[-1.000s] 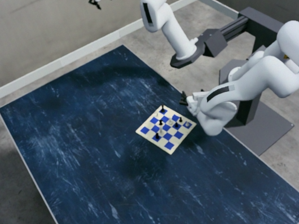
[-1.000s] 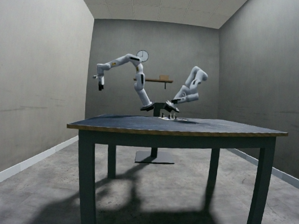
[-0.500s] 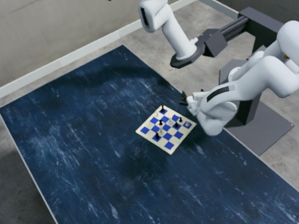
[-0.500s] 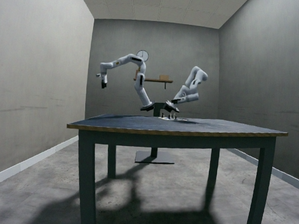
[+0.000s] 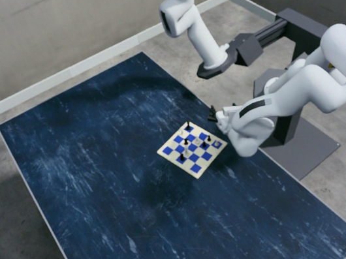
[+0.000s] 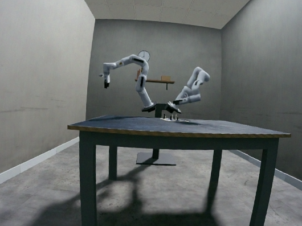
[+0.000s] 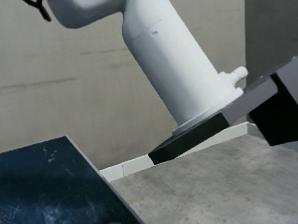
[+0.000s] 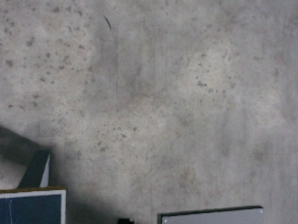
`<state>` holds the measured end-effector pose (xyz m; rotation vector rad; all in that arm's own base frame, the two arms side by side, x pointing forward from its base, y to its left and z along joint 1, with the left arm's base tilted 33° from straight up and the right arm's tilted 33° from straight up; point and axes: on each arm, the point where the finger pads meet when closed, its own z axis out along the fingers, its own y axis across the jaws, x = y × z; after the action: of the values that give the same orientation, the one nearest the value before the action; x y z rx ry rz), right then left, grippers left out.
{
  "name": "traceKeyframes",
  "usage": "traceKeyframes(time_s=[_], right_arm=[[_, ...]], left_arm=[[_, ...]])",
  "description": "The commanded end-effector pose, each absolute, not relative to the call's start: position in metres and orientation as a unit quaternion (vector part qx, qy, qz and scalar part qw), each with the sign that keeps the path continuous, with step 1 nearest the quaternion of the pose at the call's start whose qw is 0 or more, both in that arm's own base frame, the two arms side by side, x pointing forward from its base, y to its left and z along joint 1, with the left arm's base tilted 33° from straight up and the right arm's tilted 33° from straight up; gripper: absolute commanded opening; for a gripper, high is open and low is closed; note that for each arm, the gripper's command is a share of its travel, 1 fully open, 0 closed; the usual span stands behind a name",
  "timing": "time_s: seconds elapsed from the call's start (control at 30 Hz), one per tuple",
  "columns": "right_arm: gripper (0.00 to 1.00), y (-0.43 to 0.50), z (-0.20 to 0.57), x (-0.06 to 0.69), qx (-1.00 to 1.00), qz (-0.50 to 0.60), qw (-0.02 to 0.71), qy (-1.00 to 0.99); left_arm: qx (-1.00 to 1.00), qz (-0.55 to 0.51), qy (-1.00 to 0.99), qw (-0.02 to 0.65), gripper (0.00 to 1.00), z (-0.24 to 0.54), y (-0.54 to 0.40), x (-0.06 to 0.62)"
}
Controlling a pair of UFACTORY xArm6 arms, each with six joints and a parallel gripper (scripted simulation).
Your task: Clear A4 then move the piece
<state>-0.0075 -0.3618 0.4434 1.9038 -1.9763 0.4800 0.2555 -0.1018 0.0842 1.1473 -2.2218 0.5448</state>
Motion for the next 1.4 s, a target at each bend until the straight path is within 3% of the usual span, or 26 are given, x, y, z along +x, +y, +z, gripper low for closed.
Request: traceKeyframes(time_s=[0.0,0.7,1.37], right_arm=[[1.00,-0.360,0.445,-0.012,0.671,0.172,0.179,-0.699],[1.00,-0.358,0.445,-0.015,0.670,0.172,0.180,-0.699],[1.00,-0.358,0.445,-0.015,0.670,0.172,0.180,-0.699]], left_arm=[[0.429,0.204,-0.832,0.286,1.00,0.085,-0.102,0.256],[0.454,0.221,-0.822,0.263,1.00,0.093,-0.078,0.270],[0.604,0.282,-0.738,0.106,1.00,0.144,0.093,0.296]])
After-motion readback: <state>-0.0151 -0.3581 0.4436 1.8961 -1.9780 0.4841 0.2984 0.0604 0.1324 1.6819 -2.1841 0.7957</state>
